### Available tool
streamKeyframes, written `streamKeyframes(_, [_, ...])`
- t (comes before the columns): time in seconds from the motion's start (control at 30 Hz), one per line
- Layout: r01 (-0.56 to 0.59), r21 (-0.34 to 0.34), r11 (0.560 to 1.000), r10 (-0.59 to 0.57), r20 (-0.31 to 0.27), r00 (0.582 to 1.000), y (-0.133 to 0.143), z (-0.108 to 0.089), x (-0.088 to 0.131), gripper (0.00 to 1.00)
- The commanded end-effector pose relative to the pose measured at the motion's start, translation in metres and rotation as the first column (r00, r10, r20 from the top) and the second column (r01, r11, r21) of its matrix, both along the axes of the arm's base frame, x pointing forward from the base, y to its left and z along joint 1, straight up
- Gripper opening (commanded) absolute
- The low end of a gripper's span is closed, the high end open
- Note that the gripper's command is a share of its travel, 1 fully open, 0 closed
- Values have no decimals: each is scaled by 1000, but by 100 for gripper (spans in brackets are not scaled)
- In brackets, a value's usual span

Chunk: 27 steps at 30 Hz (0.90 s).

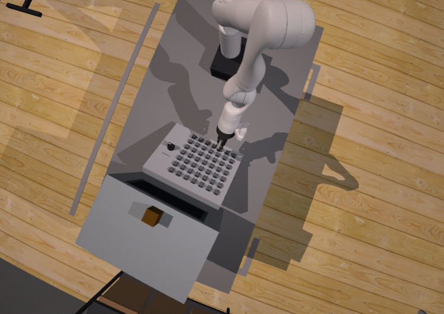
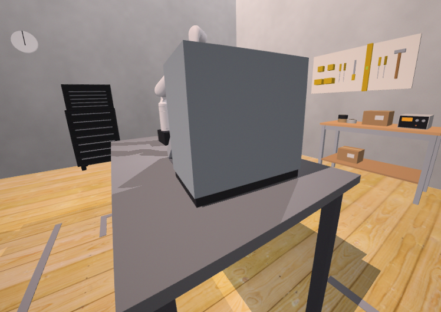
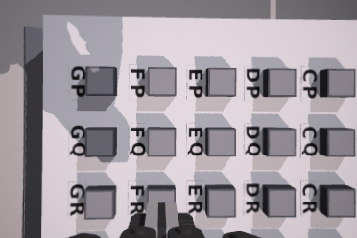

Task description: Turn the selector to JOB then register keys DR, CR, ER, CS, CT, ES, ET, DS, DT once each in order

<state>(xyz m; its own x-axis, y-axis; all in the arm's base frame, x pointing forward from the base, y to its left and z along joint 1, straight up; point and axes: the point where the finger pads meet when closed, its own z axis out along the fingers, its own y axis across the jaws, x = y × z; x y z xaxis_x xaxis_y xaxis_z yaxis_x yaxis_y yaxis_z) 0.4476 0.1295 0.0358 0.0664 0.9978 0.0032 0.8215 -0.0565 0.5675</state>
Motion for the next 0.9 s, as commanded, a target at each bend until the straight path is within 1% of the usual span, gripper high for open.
streamKeyframes(0.0, [-3,0,1000,3,1,1000,1,0,0,10])
streamKeyframes(0.47, [-3,0,1000,3,1,1000,1,-16,11,10])
streamKeyframes(0.87, [-3,0,1000,3,1,1000,0,-17,12,10])
